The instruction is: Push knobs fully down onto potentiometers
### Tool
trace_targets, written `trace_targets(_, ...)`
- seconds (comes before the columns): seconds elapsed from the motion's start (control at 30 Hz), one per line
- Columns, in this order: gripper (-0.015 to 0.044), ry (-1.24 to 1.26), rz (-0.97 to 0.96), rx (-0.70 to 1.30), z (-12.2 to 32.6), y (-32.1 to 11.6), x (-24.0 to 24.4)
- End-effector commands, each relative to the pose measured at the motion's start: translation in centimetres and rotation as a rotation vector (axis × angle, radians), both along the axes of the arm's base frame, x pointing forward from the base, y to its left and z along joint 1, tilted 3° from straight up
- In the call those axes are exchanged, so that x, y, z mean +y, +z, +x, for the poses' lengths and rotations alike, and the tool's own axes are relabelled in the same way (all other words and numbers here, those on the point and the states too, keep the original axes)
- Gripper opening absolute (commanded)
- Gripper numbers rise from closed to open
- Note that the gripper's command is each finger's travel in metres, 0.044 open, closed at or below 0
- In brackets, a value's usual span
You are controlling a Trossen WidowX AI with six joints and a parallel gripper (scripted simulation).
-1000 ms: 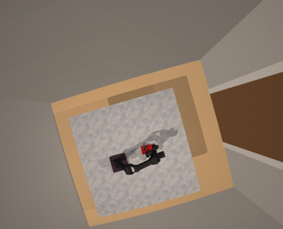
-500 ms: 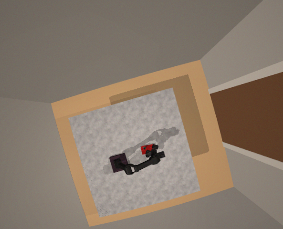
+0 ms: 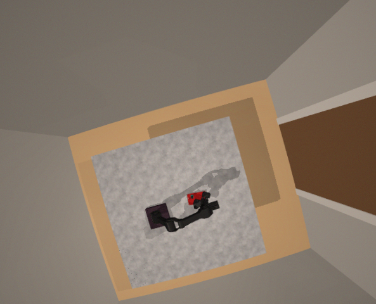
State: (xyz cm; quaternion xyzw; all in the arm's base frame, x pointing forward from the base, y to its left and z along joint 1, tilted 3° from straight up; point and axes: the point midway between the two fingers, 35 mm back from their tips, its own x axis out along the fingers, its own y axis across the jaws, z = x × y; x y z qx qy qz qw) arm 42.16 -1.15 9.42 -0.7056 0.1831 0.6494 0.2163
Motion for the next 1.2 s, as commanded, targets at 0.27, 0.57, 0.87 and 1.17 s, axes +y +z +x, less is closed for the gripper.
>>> trace_targets(0.27, 0.0, 0.003, 0.003, 0.011, 0.3, -1.3, 0.1)
trace_targets(0.57, 0.0, 0.003, 0.003, 0.011, 0.3, -1.3, 0.1)
trace_targets(0.87, 0.0, 0.003, 0.003, 0.011, 0.3, -1.3, 0.1)
trace_targets(1.17, 0.0, 0.003, 0.003, 0.011, 0.3, -0.2, 0.1)
